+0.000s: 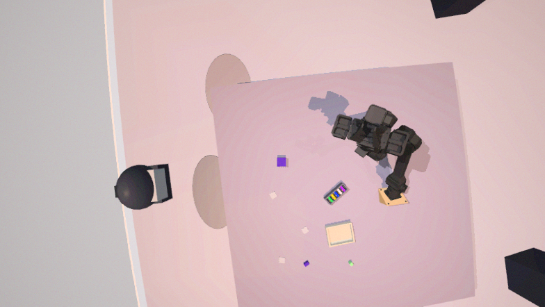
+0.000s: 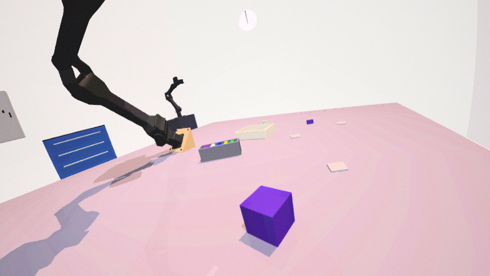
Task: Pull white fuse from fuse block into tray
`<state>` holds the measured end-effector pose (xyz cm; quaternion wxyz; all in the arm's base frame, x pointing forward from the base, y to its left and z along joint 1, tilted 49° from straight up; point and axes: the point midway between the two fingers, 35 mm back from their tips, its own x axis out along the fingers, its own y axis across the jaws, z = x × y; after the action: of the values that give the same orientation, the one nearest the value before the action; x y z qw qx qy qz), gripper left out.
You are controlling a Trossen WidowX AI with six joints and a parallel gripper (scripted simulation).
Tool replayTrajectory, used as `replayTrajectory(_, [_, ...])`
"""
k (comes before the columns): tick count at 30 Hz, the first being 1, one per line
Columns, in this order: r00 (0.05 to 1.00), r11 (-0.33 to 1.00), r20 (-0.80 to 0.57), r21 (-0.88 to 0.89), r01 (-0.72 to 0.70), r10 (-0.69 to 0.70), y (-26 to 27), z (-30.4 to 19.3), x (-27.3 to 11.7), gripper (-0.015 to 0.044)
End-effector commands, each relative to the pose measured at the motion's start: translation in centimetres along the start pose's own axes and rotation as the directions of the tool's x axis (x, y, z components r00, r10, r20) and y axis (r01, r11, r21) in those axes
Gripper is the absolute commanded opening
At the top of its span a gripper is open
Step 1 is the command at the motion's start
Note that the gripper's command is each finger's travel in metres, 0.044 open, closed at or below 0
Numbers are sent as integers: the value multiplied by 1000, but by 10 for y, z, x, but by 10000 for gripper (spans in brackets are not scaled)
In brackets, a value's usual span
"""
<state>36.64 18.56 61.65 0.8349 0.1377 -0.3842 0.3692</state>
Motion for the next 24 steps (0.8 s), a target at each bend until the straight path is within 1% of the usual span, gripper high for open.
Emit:
replayTrajectory(1, [1000, 1000, -6, 5, 4, -4, -1, -2, 0, 100])
replayTrajectory(2, [1000, 1000, -24, 20, 17, -17, -3, -8, -1, 74])
replayTrajectory(4, [993, 994, -98, 77, 72, -65, -13, -31, -4, 74])
replayTrajectory(7, [958, 965, -242, 169, 200, -156, -32, -76, -17, 74])
replayTrajectory(11, [871, 892, -415, 239, 383, -262, -53, -129, -42, 74])
replayTrajectory(13, [813, 843, -492, 254, 475, -310, -62, -153, -57, 74])
replayTrajectory(18, [613, 675, -673, 224, 703, -415, -82, -211, -109, 74])
replayTrajectory(24, [294, 424, -819, 69, 903, -493, -95, -265, -188, 74])
